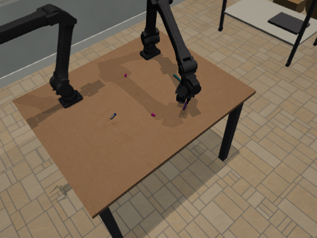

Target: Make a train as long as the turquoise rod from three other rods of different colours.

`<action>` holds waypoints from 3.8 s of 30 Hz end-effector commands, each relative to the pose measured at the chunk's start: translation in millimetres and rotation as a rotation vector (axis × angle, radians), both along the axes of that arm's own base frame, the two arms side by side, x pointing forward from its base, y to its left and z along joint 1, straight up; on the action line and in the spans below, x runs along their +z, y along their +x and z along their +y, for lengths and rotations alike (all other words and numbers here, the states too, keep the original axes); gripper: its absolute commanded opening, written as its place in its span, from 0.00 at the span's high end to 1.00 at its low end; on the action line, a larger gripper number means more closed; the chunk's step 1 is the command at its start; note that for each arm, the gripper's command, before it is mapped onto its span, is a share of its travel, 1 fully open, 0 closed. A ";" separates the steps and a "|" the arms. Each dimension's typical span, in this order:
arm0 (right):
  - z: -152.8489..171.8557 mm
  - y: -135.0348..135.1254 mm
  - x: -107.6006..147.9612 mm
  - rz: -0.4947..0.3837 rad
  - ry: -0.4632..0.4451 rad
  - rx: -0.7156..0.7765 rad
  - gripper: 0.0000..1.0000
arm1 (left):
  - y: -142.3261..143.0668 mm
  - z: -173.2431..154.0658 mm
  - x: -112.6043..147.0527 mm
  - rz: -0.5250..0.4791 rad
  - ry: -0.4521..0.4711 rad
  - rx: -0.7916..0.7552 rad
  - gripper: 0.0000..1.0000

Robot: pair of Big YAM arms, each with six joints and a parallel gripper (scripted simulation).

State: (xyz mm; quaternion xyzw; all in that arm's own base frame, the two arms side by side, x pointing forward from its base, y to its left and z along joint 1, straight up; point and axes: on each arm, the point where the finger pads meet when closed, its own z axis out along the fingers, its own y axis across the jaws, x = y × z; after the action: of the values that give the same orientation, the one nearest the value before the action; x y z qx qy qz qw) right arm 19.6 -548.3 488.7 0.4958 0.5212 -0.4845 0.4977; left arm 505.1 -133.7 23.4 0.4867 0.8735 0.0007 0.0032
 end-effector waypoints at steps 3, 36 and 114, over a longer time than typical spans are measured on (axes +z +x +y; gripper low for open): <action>3.5 -9.2 11.8 -0.013 -0.035 -0.019 0.00 | 12.1 -7.9 1.3 -0.013 -0.003 -0.011 0.77; 3.5 -9.2 11.8 -0.013 -0.035 -0.019 0.00 | 6.2 -6.3 -8.6 -0.006 -0.001 -0.011 0.77; 3.5 -9.2 11.8 -0.013 -0.035 -0.019 0.00 | -1.9 -4.1 -33.0 0.013 0.004 -0.011 0.96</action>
State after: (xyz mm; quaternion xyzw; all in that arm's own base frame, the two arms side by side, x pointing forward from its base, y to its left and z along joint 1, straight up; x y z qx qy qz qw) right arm 19.6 -548.3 488.7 0.4958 0.5212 -0.4845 0.4977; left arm 507.8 -134.4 6.5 0.4867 0.8735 0.0020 0.0081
